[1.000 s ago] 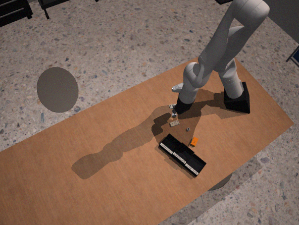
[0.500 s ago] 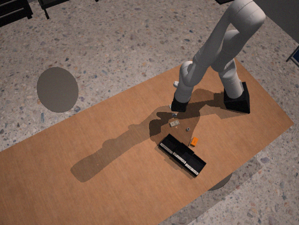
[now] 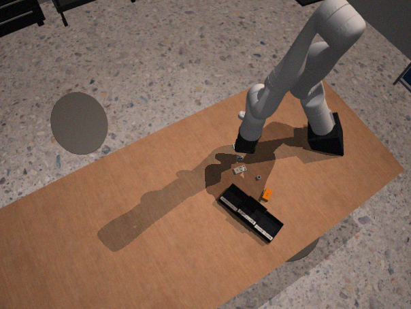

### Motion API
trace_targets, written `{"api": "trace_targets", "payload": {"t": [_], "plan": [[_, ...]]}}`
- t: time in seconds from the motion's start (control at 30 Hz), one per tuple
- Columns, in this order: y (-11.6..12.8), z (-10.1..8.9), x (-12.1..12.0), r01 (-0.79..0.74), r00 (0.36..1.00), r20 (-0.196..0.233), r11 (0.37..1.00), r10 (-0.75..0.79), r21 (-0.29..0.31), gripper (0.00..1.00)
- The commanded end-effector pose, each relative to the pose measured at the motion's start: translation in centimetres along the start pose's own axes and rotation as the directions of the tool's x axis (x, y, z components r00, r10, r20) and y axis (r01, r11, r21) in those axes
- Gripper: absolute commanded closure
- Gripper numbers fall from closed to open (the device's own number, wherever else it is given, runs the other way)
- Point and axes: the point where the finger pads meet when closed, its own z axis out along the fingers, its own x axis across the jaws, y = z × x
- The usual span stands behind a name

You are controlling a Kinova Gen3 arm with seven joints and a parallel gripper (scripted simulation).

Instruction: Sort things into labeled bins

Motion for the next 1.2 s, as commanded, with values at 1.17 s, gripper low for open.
{"api": "trace_targets", "payload": {"t": [1.17], "plan": [[-0.6,5.9,-0.2,-0.006,1.000,0.002,1.000,0.006,0.001,0.21]]}}
